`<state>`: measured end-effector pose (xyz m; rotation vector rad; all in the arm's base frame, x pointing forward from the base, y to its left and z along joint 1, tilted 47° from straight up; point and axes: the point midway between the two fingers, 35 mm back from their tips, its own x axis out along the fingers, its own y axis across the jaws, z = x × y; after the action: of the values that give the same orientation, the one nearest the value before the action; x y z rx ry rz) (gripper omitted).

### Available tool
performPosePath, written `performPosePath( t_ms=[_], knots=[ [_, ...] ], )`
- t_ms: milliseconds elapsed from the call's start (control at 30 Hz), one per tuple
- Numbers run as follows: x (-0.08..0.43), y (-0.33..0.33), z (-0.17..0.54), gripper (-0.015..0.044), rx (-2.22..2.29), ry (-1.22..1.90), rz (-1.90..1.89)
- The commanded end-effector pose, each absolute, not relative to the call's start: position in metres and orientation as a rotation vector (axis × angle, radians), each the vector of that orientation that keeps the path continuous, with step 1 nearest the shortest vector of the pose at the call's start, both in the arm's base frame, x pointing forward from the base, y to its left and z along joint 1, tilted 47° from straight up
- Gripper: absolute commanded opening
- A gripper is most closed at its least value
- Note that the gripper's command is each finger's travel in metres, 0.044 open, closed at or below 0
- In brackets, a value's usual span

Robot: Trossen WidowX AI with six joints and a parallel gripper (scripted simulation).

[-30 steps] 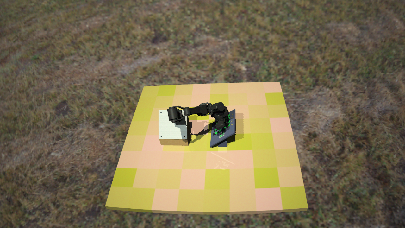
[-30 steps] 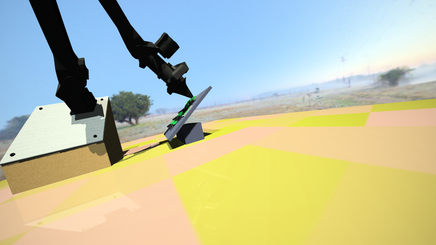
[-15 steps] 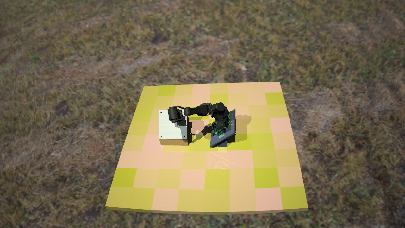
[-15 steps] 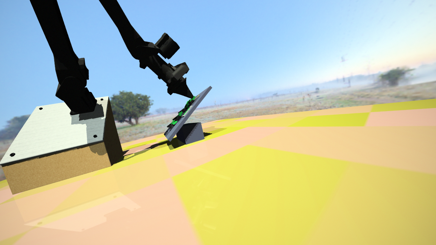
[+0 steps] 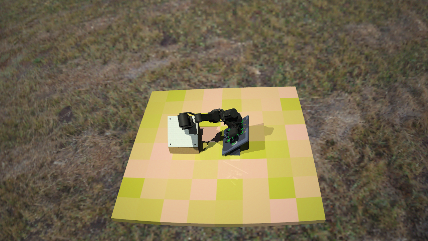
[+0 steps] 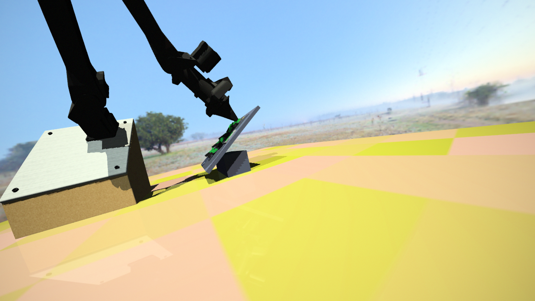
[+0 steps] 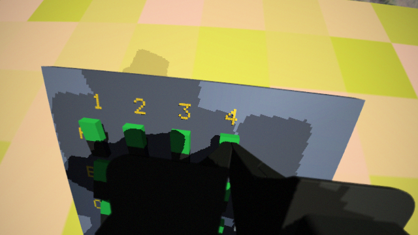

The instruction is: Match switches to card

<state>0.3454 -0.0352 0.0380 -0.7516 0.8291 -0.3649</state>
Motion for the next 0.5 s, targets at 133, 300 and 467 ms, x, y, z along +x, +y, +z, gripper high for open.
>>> performPosePath(
  t_ms=[133, 300, 467],
  knots=[
    [0.347, -0.035, 0.037, 0.0, -0.753, 0.829, -0.359],
    [0.342, -0.031, 0.041, 0.0, -0.751, 0.828, -0.363],
    [0.309, -0.003, 0.067, 0.0, -0.754, 0.811, -0.348]
  ],
)
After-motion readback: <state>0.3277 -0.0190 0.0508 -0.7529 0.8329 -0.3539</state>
